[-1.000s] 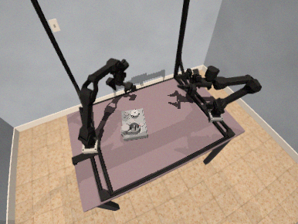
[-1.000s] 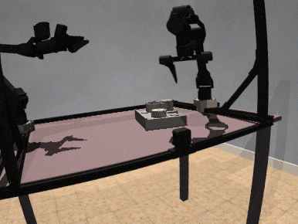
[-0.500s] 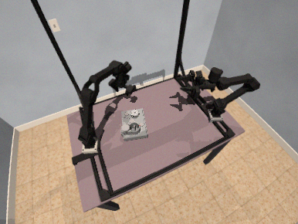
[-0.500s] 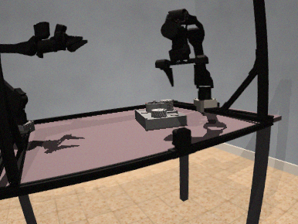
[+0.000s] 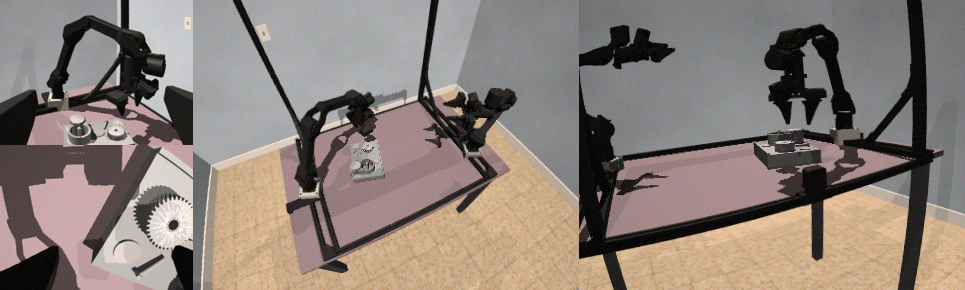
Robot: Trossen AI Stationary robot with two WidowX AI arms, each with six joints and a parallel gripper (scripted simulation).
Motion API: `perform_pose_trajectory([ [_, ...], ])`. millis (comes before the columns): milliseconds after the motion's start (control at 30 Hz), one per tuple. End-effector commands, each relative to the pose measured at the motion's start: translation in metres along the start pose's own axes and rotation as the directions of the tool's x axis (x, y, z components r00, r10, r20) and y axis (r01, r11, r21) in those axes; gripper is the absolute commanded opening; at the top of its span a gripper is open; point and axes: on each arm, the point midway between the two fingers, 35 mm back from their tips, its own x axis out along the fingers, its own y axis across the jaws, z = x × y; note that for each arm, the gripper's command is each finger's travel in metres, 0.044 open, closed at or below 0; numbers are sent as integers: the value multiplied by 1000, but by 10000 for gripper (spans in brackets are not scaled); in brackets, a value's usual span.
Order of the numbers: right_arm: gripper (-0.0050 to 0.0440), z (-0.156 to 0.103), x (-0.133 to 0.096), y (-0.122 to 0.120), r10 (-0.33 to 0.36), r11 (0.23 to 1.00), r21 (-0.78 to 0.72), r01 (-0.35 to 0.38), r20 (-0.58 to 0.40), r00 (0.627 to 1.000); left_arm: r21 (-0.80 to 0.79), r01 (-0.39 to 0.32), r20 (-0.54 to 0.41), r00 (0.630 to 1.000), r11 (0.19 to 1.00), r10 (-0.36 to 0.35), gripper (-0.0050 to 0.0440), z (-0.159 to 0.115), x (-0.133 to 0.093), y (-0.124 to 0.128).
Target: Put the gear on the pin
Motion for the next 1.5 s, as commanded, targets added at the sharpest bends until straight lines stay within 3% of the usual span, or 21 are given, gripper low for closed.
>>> perform_pose_trajectory([
  [0,400,0,4,-21,-11,991,132,9,13,1000,-5,0,-1,1000,1000,0,400,9,-23,-2],
  [67,400,0,4,-21,-11,991,132,9,13,1000,-5,0,-1,1000,1000,0,400,9,-23,-2],
  [333,400,-3,20,-52,-20,931,366,13,16,1000,-7,6,-12,1000,1000,-6,400,18,-59,-20],
  [533,400,-5,25,-64,-23,893,450,13,17,1000,-8,9,-15,1000,1000,-9,400,21,-69,-32],
  [833,400,-6,27,-66,-24,883,469,13,18,1000,-8,10,-15,1000,1000,-10,400,21,-71,-35],
  [967,400,-2,40,-65,-21,887,462,14,9,1000,-8,10,-15,1000,1000,-10,400,21,-71,-35],
  [1467,400,-2,54,-66,-21,887,462,14,9,1000,-8,10,-15,1000,1000,-10,400,21,-71,-35],
])
